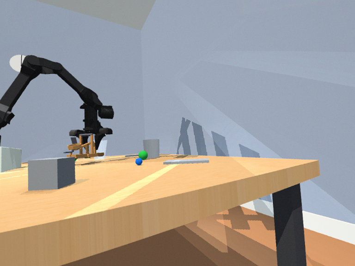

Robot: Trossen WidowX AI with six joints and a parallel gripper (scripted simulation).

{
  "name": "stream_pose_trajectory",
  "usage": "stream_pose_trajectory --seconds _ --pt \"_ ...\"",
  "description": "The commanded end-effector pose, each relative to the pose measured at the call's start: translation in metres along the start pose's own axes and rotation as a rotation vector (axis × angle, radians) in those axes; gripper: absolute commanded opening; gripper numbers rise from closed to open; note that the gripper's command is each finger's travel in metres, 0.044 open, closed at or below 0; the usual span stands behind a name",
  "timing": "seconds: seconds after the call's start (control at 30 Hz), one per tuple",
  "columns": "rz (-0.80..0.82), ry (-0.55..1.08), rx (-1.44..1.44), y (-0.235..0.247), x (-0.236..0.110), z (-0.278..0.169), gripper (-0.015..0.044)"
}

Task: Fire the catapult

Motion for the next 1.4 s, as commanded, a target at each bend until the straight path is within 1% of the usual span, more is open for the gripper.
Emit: stream_pose_trajectory --seconds 0.0,0.5,0.53,0.7,1.2,1.27,1.37 --pt "0.005 0.001 0.006 0.001 0.007 -0.001 0.0000" --pt "0.005 0.002 0.007 0.001 0.032 -0.001 0.0000" --pt "0.000 0.000 0.001 0.000 0.026 -0.001 0.0000" --pt "0.000 0.000 0.001 0.000 0.026 -0.001 0.0000" --pt "0.000 0.000 0.001 -0.001 0.024 0.000 0.0394" --pt "0.000 0.000 0.001 -0.003 0.003 0.002 0.0440" --pt "0.000 0.000 0.001 -0.003 -0.049 0.002 0.0440"
Point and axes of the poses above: the point midway between the two fingers, 35 mm back from their tips, its own x axis out along the fingers, its own y axis across the jaws, z = x × y, the point moved 9 cm from there along -x, back along the fingers, and after that the axes turned 3 degrees about x, right-handed, at the moved point
